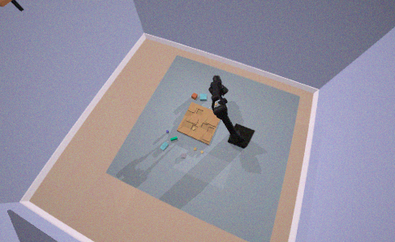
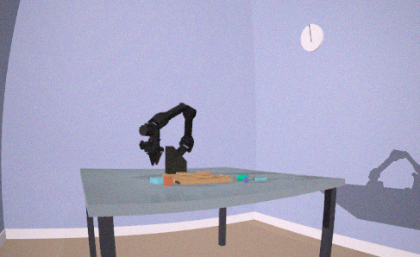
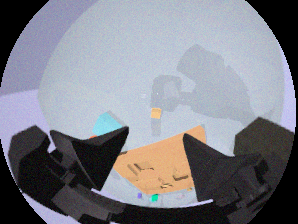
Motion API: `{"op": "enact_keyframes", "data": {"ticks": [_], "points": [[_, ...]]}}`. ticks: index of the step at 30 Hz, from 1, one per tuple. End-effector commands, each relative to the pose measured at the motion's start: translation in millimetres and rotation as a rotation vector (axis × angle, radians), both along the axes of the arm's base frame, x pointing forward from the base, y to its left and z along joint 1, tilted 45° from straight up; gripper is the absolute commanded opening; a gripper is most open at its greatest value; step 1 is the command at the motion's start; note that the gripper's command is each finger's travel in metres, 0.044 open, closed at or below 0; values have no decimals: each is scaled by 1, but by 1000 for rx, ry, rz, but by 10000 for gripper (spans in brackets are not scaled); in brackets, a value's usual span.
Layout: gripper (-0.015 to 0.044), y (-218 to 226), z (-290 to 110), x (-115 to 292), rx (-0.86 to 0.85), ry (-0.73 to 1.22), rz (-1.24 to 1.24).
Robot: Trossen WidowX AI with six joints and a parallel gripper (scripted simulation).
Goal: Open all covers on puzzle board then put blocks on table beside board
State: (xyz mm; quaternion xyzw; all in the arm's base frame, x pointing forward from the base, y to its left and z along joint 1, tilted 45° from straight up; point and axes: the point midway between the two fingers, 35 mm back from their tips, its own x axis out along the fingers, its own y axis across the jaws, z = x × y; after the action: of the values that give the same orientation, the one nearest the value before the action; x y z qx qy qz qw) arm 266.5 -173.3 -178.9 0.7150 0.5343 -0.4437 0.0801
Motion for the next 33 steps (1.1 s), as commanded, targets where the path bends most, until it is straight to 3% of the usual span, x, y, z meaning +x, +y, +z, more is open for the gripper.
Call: {"op": "enact_keyframes", "data": {"ticks": [1, 12, 25, 33], "points": [[282, 5, 8, 7, -11, -34, 53], [0, 33, 46, 42, -45, -232, 273], [0, 77, 91, 74, -65, -454, 513], [0, 104, 117, 84, -58, -358, 398]]}}
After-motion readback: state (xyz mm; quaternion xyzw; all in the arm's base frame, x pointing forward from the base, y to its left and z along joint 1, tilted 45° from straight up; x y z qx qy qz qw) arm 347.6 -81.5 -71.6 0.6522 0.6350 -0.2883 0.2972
